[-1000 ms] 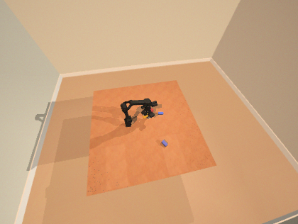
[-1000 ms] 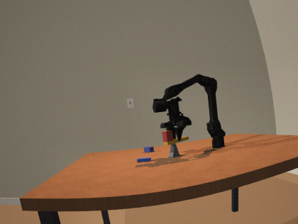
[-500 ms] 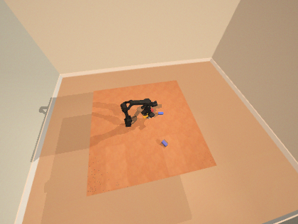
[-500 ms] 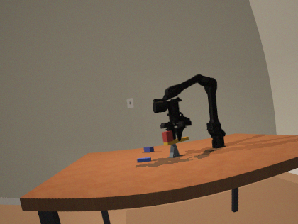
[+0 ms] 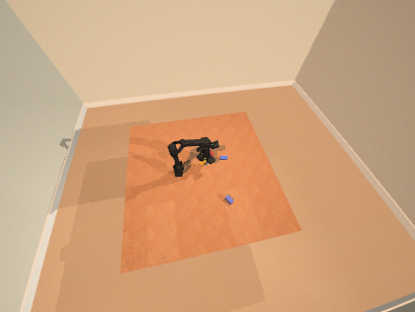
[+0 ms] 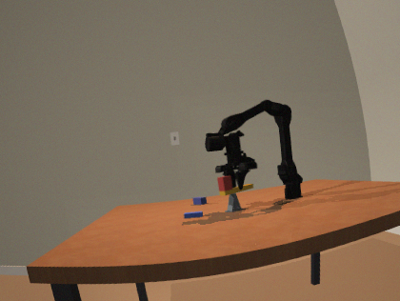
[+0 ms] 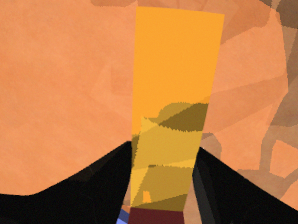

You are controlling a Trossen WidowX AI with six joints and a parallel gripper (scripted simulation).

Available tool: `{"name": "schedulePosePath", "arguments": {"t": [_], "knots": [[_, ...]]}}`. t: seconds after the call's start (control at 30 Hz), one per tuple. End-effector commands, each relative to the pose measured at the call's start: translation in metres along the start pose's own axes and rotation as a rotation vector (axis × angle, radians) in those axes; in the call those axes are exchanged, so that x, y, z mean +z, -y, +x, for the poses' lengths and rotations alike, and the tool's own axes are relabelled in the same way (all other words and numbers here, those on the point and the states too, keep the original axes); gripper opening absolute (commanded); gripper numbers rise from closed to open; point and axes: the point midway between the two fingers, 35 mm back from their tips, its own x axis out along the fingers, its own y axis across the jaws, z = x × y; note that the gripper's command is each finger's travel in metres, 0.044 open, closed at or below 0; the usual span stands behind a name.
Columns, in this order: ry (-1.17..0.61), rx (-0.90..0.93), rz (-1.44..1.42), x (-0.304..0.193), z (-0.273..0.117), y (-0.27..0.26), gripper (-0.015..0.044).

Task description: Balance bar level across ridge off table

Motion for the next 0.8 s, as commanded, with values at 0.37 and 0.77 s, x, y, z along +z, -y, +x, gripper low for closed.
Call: {"name": "schedulePosePath", "arguments": {"t": [0.37, 0.77], "knots": [[-0.002, -0.002, 0.005, 0.0000, 0.0018, 0.0004, 0.0000], [-0.002, -0.002, 0.005, 0.0002, 0.0028, 0.0004, 0.0000]]}}
